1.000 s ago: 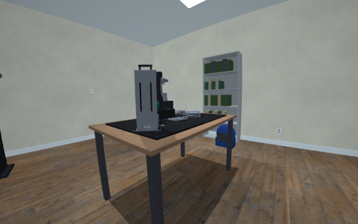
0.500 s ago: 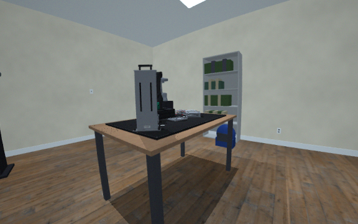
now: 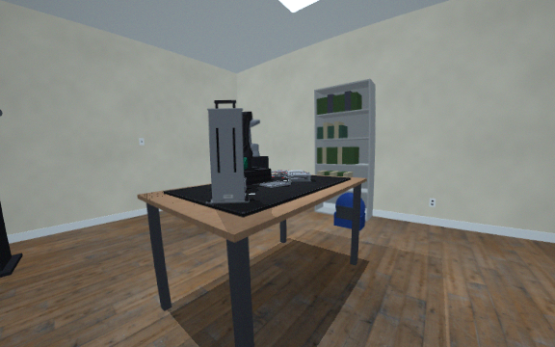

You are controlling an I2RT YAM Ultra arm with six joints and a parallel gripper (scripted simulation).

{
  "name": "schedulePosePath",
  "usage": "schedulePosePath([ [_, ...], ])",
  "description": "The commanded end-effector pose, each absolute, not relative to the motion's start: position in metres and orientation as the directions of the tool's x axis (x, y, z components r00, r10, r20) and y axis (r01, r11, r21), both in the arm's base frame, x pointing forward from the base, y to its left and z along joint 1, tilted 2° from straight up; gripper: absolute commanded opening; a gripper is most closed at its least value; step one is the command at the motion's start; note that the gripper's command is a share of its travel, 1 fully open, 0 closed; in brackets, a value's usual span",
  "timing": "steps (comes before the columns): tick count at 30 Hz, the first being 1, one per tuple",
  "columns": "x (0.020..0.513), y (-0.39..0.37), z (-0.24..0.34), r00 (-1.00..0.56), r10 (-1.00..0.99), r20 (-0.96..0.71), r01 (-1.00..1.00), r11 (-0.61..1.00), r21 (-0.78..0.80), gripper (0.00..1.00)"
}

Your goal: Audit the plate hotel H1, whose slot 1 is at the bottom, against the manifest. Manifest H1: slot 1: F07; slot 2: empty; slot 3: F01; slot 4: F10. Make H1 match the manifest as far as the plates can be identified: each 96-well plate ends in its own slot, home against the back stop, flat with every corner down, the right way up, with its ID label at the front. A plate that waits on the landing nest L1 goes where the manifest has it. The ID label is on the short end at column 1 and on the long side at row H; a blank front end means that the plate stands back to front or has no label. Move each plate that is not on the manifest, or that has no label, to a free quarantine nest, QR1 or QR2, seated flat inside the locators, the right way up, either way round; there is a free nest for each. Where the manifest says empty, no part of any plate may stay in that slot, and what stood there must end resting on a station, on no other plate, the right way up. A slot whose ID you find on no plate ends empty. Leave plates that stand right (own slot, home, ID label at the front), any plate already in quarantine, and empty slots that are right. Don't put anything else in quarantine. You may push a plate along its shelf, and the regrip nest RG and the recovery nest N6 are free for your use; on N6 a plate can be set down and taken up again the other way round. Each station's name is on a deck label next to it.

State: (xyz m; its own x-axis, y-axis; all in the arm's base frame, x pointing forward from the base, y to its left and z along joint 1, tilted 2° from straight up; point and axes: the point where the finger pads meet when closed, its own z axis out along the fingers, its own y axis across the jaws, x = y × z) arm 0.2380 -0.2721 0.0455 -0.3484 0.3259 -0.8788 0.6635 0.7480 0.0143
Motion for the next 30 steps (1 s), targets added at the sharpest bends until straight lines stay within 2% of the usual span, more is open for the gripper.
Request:
schedulePosePath([
  [1,0.24,-0.273,0.055,-0.336,0.303,-0.892,0.658,0.753,0.008,1.0],
  [30,0.219,-0.256,0.09,-0.337,0.303,-0.891,0.658,0.753,0.007,1.0],
])
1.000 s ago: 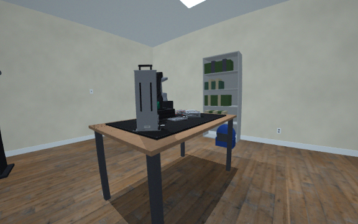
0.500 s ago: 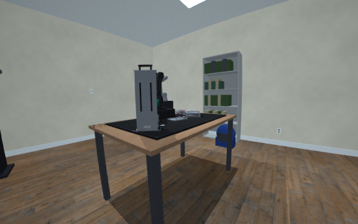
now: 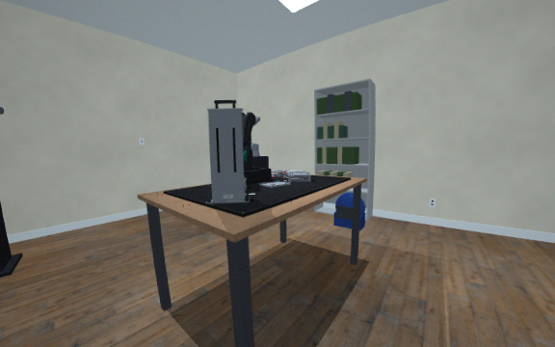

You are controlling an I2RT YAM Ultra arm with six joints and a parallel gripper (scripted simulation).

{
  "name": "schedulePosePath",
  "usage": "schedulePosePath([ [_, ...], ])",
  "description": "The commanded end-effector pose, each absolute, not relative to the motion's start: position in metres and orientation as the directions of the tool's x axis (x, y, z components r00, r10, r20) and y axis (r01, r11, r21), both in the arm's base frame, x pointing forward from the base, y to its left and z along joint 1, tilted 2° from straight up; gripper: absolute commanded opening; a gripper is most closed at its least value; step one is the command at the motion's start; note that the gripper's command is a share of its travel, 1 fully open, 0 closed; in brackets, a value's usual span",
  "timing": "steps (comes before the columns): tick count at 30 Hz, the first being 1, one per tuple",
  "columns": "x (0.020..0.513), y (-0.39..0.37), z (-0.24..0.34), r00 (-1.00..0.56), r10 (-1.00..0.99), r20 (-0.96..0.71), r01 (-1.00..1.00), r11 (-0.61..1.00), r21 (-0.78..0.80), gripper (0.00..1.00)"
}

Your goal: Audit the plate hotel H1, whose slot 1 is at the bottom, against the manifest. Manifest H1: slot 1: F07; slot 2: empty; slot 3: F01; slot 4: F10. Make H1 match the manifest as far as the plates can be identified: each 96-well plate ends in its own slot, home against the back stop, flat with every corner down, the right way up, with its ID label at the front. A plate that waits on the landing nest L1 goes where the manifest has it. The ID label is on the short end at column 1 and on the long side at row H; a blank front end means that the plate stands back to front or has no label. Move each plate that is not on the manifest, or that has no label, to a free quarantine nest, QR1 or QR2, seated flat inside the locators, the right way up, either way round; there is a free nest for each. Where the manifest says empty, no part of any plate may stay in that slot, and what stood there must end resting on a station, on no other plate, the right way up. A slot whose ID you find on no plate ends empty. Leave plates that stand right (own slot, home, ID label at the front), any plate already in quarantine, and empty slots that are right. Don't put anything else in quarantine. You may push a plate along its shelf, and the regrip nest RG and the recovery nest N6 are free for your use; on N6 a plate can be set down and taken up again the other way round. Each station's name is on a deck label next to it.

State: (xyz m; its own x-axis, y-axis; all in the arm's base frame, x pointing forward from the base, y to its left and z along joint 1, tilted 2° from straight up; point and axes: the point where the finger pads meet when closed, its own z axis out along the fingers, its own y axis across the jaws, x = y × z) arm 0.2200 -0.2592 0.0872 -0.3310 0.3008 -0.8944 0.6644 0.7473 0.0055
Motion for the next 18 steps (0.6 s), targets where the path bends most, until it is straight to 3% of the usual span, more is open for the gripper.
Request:
schedulePosePath([
  [1,0.219,-0.256,0.091,-0.337,0.303,-0.891,0.658,0.753,0.007,1.0],
  [18,0.214,-0.252,0.135,-0.337,0.303,-0.892,0.658,0.753,0.007,1.0],
])
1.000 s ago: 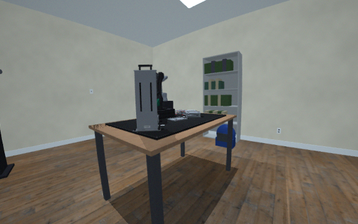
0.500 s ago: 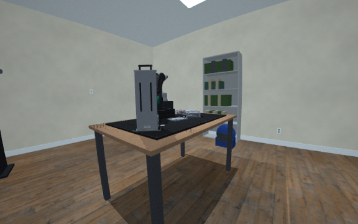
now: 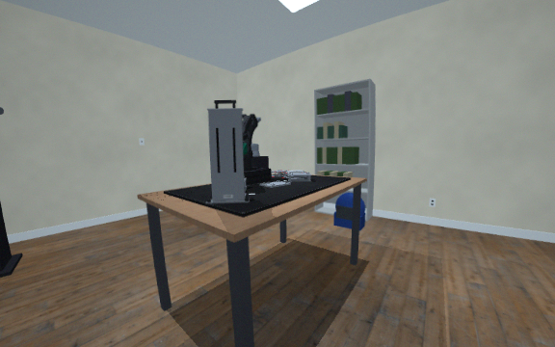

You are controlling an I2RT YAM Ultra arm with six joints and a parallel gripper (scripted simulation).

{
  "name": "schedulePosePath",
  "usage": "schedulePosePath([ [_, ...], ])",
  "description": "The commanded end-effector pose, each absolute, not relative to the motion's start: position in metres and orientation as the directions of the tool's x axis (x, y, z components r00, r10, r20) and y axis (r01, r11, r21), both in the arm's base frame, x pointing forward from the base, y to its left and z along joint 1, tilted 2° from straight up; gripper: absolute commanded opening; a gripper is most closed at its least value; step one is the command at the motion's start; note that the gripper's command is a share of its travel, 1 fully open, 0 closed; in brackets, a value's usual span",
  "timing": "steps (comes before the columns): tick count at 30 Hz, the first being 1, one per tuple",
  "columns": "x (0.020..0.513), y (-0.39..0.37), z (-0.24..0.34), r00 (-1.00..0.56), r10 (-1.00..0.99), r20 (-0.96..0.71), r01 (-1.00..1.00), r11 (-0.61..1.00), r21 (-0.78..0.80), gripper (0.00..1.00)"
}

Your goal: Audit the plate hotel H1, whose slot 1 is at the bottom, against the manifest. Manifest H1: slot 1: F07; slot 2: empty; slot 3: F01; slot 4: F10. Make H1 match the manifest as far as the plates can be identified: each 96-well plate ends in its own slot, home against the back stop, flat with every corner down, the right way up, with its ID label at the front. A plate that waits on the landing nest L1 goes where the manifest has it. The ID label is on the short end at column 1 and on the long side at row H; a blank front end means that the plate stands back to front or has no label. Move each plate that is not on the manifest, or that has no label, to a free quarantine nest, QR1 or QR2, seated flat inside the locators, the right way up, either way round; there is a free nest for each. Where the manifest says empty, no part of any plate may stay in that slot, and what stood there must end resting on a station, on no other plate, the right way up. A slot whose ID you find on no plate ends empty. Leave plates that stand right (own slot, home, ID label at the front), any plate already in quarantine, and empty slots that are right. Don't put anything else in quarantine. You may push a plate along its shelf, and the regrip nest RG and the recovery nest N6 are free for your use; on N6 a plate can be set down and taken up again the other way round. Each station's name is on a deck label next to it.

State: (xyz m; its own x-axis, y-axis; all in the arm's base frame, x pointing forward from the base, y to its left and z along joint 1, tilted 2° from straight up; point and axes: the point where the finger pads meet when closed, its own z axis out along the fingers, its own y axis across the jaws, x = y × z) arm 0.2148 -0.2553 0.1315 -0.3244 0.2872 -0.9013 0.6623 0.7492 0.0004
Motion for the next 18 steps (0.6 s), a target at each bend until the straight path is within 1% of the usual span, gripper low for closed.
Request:
schedulePosePath([
  [1,0.214,-0.252,0.139,-0.337,0.303,-0.892,0.658,0.753,0.007,1.0],
  [12,0.212,-0.251,0.169,-0.337,0.303,-0.892,0.658,0.753,0.007,1.0],
  [18,0.212,-0.251,0.152,-0.337,0.303,-0.892,0.658,0.753,0.007,1.0],
])
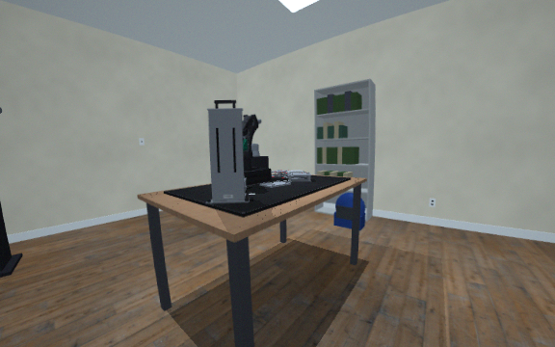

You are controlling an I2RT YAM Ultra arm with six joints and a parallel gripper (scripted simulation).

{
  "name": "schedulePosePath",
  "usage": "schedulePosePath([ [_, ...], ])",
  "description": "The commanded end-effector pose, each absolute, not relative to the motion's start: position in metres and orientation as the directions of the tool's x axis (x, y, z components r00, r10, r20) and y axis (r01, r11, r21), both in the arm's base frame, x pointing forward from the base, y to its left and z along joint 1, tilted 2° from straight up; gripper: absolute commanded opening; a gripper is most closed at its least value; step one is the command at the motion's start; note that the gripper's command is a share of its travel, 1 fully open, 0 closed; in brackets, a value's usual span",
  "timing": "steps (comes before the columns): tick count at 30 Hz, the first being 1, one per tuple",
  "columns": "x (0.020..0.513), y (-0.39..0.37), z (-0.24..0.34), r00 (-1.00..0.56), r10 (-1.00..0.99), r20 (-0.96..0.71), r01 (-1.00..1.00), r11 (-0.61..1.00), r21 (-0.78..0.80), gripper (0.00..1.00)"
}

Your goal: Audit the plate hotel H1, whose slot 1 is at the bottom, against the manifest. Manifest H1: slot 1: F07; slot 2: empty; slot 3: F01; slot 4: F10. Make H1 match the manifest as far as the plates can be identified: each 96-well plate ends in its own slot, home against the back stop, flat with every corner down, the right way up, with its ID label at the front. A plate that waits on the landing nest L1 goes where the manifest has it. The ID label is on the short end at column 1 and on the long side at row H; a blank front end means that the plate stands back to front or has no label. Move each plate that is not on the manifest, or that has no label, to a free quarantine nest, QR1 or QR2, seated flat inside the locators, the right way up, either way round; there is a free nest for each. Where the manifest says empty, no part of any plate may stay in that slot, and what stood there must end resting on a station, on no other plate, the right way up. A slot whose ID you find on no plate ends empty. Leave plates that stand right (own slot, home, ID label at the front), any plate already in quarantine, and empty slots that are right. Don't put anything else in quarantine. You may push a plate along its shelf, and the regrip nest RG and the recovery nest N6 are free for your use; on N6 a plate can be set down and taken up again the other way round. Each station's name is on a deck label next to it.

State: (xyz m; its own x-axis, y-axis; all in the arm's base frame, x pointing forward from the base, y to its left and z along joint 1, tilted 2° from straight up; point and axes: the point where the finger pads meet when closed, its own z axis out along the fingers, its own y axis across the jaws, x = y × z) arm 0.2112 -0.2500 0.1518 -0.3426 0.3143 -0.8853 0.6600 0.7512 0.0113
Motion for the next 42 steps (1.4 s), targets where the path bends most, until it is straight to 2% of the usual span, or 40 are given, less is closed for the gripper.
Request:
schedulePosePath([
  [1,0.213,-0.251,0.149,-0.337,0.303,-0.892,0.658,0.753,0.007,1.0],
  [12,0.214,-0.252,0.119,-0.337,0.303,-0.891,0.658,0.753,0.007,1.0],
  [42,0.233,-0.269,0.12,-0.336,0.303,-0.892,0.658,0.753,0.007,1.0],
])
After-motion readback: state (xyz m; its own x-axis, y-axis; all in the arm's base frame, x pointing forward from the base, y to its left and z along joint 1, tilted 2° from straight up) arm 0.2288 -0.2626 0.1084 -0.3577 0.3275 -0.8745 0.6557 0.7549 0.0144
